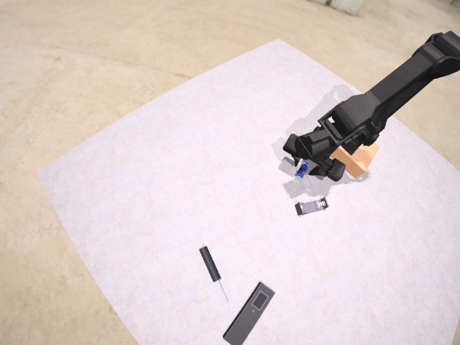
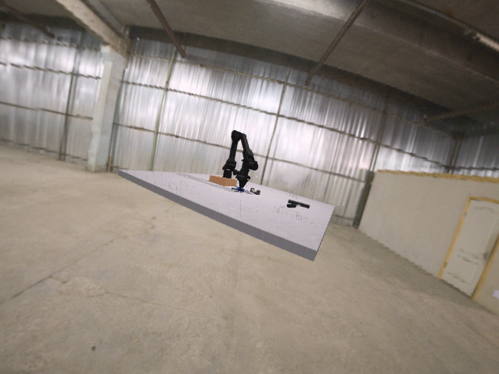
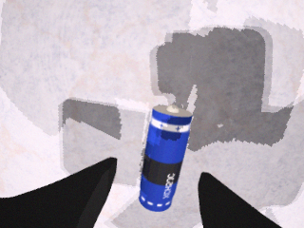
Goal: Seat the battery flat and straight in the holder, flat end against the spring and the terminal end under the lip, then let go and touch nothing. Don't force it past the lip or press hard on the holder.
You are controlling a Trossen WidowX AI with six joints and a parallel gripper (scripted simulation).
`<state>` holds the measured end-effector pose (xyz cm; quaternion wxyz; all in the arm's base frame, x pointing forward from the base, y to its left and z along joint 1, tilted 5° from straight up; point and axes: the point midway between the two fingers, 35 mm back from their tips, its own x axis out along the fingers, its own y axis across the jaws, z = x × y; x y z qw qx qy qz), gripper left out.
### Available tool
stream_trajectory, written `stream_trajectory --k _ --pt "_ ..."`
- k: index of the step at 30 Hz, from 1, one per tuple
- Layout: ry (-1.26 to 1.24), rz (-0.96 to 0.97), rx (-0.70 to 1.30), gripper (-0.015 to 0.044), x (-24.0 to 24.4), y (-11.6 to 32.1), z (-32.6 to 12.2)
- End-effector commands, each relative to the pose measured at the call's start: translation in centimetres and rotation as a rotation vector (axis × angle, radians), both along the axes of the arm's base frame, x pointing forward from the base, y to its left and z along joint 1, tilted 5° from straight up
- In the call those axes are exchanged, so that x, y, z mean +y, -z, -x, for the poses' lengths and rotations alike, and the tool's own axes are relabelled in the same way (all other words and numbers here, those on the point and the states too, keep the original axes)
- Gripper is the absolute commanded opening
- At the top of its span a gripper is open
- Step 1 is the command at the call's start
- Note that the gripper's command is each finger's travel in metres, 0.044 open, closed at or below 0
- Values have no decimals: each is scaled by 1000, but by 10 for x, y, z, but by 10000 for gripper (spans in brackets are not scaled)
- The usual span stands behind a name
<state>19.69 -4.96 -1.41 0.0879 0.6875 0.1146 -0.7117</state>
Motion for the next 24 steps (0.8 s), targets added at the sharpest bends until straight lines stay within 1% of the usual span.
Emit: stream_trajectory --k 1,10,15,20,24 --pt "4 -4 10 239 1 8 2" --pt "4 -4 10 239 2 19 4" --pt "4 -4 10 108 2 19 4" --pt "4 -4 10 78 2 19 4" --pt "4 -4 10 78 2 14 3"
